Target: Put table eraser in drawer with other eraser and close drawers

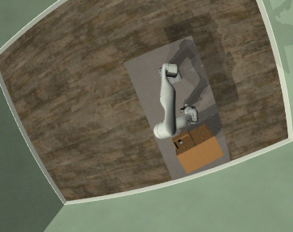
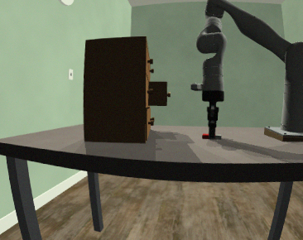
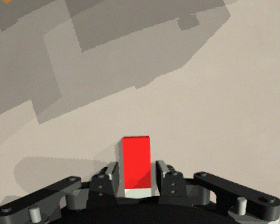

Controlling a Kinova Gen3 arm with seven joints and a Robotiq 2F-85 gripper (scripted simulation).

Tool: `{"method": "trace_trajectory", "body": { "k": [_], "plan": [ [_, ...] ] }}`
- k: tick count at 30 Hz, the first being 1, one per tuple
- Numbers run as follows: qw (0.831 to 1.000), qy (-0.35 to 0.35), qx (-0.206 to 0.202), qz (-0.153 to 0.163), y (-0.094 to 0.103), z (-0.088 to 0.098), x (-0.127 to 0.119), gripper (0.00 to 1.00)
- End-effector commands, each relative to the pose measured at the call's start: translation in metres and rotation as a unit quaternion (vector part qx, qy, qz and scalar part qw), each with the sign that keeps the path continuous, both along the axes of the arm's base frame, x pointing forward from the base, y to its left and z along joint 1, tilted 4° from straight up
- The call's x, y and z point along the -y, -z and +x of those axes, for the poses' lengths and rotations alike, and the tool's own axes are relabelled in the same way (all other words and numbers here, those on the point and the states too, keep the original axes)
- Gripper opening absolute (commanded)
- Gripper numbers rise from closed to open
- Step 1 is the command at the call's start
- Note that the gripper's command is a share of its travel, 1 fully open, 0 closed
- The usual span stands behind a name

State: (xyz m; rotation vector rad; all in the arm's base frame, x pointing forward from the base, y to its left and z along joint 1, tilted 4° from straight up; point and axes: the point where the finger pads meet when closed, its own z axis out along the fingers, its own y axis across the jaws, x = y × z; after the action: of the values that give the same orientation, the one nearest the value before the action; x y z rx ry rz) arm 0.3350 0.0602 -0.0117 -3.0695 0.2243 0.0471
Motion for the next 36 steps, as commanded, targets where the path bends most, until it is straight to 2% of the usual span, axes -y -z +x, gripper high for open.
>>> {"method": "trace_trajectory", "body": {
  "k": [1,27,36],
  "plan": [
    [1.000,0.000,0.001,0.000,0.000,0.000,0.000,0.19],
    [1.000,0.000,0.001,0.000,-0.003,0.001,0.000,0.19],
    [1.000,0.000,0.001,0.000,-0.031,0.001,0.002,0.19]
  ]
}}
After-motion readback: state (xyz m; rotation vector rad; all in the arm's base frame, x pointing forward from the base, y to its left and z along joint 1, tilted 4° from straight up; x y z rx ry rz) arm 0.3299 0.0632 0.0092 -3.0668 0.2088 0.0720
